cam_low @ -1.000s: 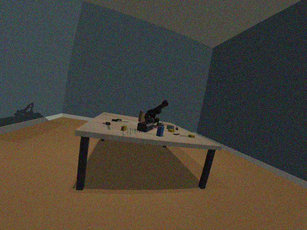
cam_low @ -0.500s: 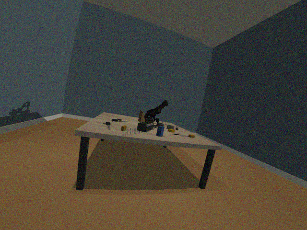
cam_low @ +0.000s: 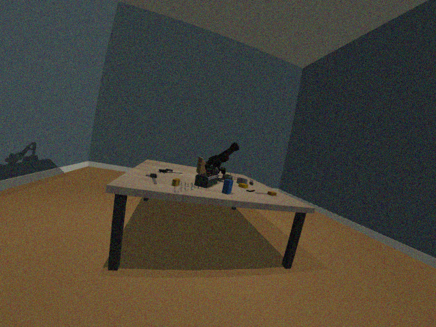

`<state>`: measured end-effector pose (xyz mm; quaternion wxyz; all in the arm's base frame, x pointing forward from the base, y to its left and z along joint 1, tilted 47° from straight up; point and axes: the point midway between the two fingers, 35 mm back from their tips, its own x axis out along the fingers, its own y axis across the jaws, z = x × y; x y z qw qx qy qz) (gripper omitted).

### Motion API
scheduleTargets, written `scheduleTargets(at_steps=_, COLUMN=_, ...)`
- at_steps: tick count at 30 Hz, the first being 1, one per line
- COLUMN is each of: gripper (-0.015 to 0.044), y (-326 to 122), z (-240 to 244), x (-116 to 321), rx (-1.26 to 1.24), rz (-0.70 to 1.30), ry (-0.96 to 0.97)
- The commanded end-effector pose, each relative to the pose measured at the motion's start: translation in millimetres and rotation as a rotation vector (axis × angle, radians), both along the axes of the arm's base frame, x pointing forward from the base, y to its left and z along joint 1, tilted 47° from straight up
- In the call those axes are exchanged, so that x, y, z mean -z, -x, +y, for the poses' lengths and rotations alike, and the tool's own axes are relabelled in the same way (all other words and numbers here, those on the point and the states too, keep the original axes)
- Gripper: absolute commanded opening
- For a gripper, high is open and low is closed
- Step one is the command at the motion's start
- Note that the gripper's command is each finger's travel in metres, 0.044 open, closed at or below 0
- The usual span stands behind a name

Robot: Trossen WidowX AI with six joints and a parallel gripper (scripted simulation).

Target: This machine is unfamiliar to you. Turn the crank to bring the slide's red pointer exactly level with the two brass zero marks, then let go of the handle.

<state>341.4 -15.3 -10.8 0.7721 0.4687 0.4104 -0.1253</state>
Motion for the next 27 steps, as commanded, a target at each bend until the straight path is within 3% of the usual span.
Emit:
scheduleTargets(at_steps=1, gripper=0.0, y=1, z=-3, x=0, rx=0.004, rz=0.0, ry=-0.001)
scheduleTargets(at_steps=27, gripper=0.0, y=7, z=-16, x=-5, rx=0.004, rz=0.001, ry=0.0)
